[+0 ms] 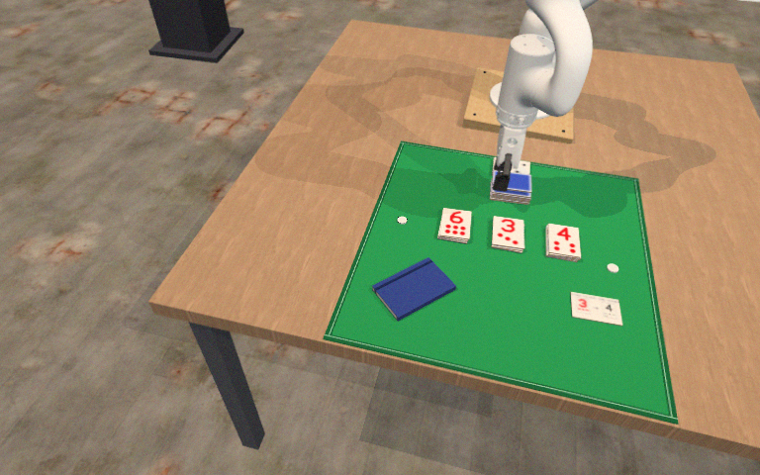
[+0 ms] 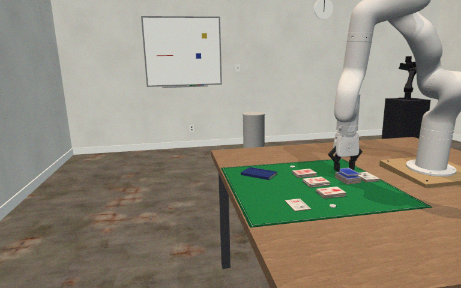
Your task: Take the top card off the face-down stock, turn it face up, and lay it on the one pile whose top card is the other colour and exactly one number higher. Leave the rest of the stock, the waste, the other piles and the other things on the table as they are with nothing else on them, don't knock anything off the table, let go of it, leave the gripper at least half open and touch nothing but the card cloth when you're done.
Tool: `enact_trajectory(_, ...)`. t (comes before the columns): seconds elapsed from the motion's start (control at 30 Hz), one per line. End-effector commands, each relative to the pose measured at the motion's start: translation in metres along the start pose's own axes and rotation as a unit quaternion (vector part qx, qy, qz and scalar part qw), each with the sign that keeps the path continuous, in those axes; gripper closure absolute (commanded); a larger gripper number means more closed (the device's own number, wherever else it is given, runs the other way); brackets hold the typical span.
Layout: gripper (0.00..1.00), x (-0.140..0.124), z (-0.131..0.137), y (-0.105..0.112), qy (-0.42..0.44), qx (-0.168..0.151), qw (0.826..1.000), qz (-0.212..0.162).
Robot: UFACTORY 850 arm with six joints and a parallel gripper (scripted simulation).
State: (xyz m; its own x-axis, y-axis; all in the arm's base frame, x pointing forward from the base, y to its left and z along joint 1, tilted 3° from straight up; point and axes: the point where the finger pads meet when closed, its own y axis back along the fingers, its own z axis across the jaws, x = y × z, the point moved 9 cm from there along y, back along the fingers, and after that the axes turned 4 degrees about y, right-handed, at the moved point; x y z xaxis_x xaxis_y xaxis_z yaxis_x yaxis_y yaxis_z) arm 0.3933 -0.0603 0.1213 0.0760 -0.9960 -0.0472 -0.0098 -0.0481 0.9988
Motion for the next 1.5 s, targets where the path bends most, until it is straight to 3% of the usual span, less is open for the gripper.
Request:
enact_trajectory(0.0, 0.36, 0.000, -0.001, 0.004, 0.000, 0.001, 1.000, 0.000)
enact_trajectory(0.3, 0.36, 0.000, -0.001, 0.022, 0.000, 0.001, 1.000, 0.000)
enact_trajectory(0.9, 0.36, 0.000, -0.001, 0.081, 0.000, 0.001, 1.000, 0.000)
enact_trajectory(1.47, 0.36, 0.000, -0.001, 0.088, 0.000, 0.001, 1.000, 0.000)
